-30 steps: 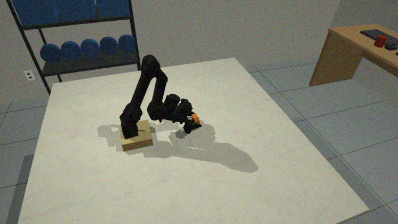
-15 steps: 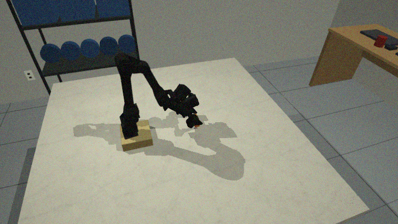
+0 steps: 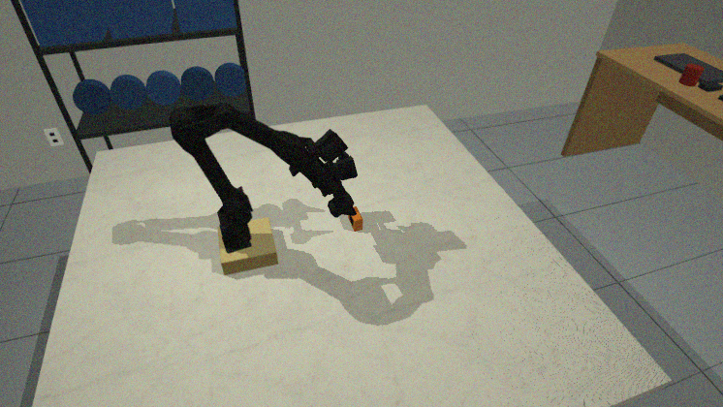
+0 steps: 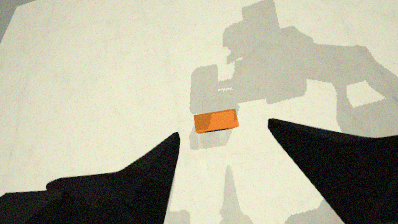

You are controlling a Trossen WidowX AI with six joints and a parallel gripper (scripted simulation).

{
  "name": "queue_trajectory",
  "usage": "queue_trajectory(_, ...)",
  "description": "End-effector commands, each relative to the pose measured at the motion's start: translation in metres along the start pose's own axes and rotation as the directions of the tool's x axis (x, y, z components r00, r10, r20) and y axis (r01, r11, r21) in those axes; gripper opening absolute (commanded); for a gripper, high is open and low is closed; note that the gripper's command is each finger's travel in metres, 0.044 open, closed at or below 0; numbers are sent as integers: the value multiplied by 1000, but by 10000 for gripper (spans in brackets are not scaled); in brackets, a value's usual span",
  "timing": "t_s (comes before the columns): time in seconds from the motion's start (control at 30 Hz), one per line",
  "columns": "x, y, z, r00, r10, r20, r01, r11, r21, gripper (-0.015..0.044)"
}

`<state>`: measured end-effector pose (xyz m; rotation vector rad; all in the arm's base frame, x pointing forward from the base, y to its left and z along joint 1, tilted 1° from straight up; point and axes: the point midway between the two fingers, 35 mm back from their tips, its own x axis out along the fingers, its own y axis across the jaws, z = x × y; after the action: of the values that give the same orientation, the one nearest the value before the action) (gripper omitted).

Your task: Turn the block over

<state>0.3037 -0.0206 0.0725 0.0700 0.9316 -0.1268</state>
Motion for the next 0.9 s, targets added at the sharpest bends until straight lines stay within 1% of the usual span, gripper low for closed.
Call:
queue_trajectory(0.0, 0, 1, 9, 997, 5, -71, -4, 1000, 7, 440)
queue_trajectory(0.23, 1, 2, 31, 948, 4, -318, -3, 1000, 4, 440)
queue_trajectory(0.47, -6, 2, 46, 840, 8, -542, -6, 1000, 6, 440)
queue_trajectory(0.63, -6, 2, 47, 827, 9, -562, -6, 1000, 7, 440)
queue_trajectory(0.67, -4, 2, 45, 827, 9, -562, -6, 1000, 7, 440)
queue_trajectory(0.77, 20, 2, 29, 827, 9, -562, -6, 1000, 7, 440)
queue_trajectory(0.87, 23, 2, 27, 827, 9, -562, -6, 1000, 7, 440)
